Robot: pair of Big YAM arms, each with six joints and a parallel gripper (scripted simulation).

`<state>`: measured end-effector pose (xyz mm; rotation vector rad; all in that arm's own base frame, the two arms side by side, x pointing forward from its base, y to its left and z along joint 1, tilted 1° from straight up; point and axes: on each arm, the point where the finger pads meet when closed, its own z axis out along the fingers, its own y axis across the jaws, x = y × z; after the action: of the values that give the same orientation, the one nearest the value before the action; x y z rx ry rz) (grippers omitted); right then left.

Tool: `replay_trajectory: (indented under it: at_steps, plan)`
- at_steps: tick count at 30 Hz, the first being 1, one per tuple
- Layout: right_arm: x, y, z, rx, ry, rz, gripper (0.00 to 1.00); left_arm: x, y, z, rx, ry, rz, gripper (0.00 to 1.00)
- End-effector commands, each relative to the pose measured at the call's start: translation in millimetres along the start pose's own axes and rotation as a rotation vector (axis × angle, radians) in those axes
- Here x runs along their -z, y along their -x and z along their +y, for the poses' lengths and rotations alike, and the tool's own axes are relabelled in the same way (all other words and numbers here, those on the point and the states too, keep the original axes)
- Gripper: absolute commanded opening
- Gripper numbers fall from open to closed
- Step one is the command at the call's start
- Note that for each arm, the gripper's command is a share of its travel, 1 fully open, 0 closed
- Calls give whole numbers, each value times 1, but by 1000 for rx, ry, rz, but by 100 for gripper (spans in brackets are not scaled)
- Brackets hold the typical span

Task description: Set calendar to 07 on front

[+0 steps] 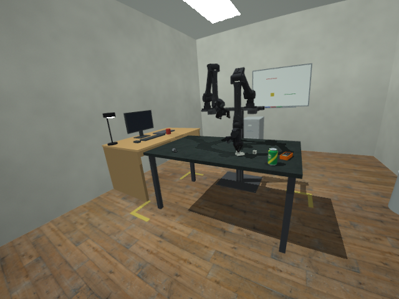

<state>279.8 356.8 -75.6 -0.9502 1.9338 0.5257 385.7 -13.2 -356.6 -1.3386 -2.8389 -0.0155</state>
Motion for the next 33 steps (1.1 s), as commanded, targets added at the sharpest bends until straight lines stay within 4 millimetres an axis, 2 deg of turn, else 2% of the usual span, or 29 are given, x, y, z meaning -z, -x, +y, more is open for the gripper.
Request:
replay_trajectory:
  at_steps: [1,2,4,6,7,14,18,19,29,30,33]
  plan:
    - [1,-4,-1,-3,-1,8,100,-25,-4,-6,-15,-8,4,24]
    - [1,-4,-1,-3,-1,8,100,-26,-4,-6,-15,-8,3,24]
    - [1,-4,-1,-3,-1,8,100,-11,1,-4,-20,-3,-2,24]
    - [1,-4,-1,-3,-1,8,100,-11,1,-4,-20,-3,-2,46]
    - [1,-4,-1,-3,-1,8,100,-11,1,-4,-20,-3,-1,53]
    - [1,-4,-1,-3,-1,8,100,-1,-14,-1,-4,-35,25,53]
    - [1,-4,-1,-3,-1,8,100,0,-11,-4,-16,-35,26,53]
    - [1,-4,-1,-3,-1,8,100,10,-1,1,-16,-20,13,53]
    - [1,-4,-1,-3,-1,8,100,32,-8,7,-6,-20,13,53]
    - [1,-4,-1,-3,-1,8,100,33,0,1,-16,-13,7,64]
    - [1,-4,-1,-3,-1,8,100,36,2,-4,-5,-9,3,64]
